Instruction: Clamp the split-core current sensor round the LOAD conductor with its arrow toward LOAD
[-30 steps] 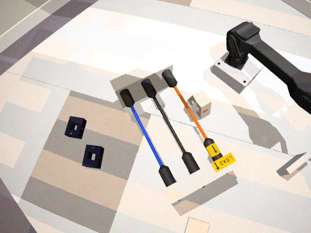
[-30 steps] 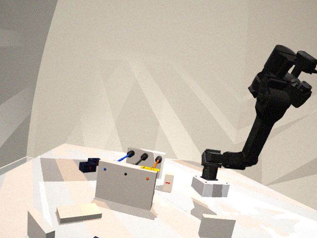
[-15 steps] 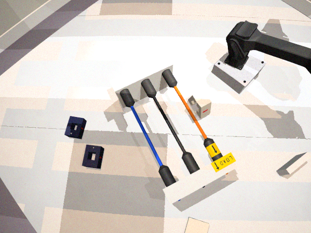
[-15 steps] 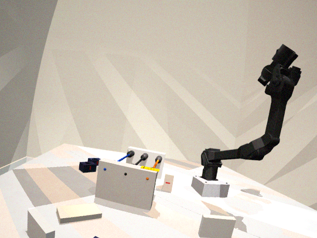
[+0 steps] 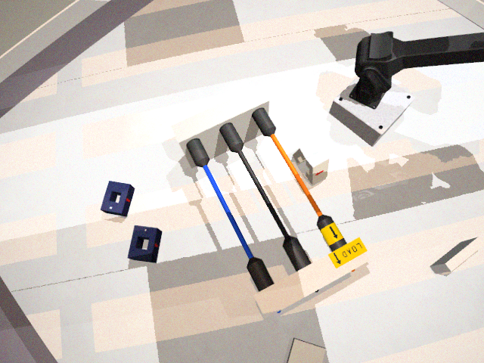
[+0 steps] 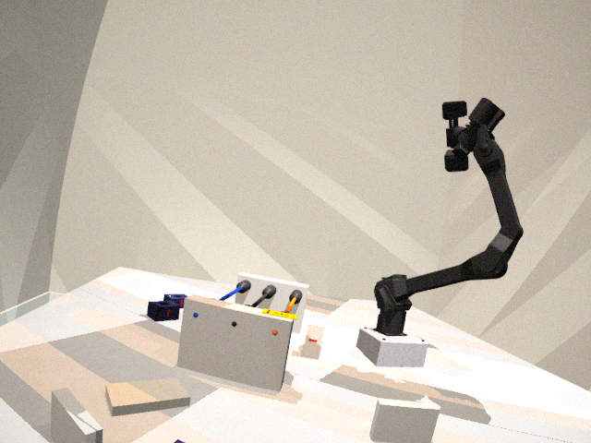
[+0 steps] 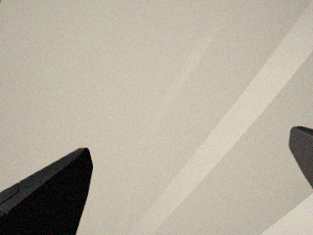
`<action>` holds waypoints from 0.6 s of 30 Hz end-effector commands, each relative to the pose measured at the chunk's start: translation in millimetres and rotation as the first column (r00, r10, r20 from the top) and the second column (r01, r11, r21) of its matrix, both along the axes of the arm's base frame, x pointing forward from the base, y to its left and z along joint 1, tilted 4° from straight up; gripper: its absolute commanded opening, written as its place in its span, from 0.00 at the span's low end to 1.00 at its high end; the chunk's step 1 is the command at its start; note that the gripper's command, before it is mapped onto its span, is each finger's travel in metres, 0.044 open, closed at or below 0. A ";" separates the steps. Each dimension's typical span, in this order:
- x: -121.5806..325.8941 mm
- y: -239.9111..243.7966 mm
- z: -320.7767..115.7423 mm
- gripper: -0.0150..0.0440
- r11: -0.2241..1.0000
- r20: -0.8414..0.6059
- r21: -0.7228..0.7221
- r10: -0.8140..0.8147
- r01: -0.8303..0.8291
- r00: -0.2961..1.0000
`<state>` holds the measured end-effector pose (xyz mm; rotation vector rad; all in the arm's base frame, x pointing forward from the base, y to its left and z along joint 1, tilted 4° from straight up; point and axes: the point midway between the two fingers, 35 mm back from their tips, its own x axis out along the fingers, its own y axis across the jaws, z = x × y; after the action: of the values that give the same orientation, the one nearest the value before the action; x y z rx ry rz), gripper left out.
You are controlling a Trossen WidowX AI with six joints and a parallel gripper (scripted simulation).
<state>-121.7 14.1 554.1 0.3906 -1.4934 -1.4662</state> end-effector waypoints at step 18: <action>276.9 -163.9 -75.6 1.00 0.670 -0.629 0.380 0.692 -0.637 0.353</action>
<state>100.8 -153.6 503.4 0.3780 -0.6048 -0.9520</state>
